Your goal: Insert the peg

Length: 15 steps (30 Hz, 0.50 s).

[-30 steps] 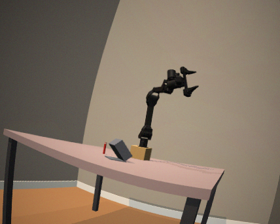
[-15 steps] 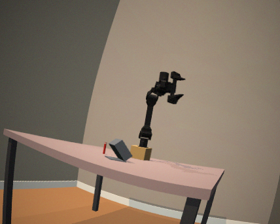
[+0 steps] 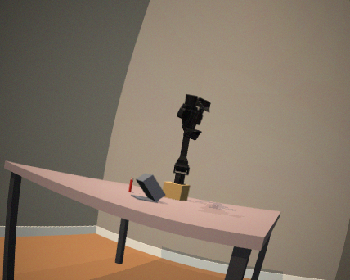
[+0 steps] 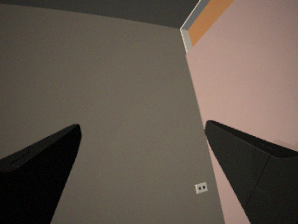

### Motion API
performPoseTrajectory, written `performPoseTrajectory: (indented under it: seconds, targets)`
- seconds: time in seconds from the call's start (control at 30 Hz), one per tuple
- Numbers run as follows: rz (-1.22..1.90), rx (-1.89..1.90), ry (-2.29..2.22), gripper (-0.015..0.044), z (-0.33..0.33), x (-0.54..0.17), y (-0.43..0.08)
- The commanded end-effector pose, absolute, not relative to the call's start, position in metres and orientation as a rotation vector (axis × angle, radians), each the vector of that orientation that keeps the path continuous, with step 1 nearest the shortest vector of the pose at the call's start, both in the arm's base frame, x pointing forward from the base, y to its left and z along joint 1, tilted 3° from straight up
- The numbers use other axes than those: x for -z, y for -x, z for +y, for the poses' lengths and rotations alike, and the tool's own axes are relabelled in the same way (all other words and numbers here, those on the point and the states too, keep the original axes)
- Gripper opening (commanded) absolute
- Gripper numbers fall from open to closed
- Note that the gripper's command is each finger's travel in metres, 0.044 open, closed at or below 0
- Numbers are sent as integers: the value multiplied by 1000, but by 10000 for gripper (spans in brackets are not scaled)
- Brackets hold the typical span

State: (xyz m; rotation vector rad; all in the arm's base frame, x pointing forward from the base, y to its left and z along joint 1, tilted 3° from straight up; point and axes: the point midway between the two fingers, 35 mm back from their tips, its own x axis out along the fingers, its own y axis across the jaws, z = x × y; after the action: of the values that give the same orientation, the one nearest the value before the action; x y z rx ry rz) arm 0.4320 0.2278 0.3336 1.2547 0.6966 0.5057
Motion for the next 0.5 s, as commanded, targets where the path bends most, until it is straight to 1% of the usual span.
performPoseTrajectory:
  seconds: [0.0, 0.47]
  targets:
    - [698, -396, -1200, 440, 201, -307, -446]
    - [740, -94, -1034, 440, 108, -237, -465]
